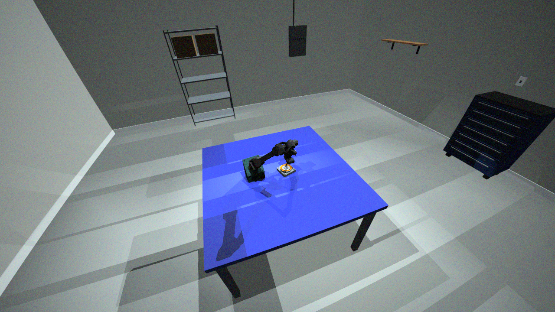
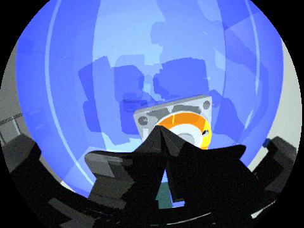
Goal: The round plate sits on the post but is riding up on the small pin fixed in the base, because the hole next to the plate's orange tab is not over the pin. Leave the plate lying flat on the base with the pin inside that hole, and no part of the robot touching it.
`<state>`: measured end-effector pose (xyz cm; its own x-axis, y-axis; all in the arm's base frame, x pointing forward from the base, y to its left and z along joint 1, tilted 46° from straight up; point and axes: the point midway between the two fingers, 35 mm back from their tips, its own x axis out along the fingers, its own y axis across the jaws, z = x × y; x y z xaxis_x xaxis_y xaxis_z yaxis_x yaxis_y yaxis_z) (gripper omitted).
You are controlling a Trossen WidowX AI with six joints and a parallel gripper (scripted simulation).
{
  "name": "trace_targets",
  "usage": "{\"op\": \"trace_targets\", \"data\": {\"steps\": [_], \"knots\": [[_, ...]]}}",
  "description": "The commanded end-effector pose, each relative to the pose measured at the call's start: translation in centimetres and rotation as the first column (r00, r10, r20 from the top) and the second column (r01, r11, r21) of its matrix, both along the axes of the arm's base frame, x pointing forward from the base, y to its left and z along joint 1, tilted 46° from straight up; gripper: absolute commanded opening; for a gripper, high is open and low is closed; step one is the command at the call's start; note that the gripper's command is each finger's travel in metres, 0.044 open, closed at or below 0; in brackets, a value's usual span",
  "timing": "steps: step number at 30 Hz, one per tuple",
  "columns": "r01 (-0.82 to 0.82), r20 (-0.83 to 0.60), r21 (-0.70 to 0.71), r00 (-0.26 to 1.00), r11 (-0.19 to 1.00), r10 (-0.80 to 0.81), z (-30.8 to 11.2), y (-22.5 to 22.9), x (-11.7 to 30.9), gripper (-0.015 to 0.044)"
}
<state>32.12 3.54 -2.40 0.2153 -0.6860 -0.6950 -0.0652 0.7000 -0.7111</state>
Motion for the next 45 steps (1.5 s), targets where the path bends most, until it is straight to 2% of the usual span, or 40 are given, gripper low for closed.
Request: {"op": "trace_targets", "data": {"steps": [1,45], "knots": [[0.006,-0.013,-0.001,1.000,1.000,-0.006,-0.5,-0.2,-0.7,0.0000],[0.006,-0.014,0.000,1.000,1.000,-0.006,-1.3,-0.1,-3.4,0.0000]]}}
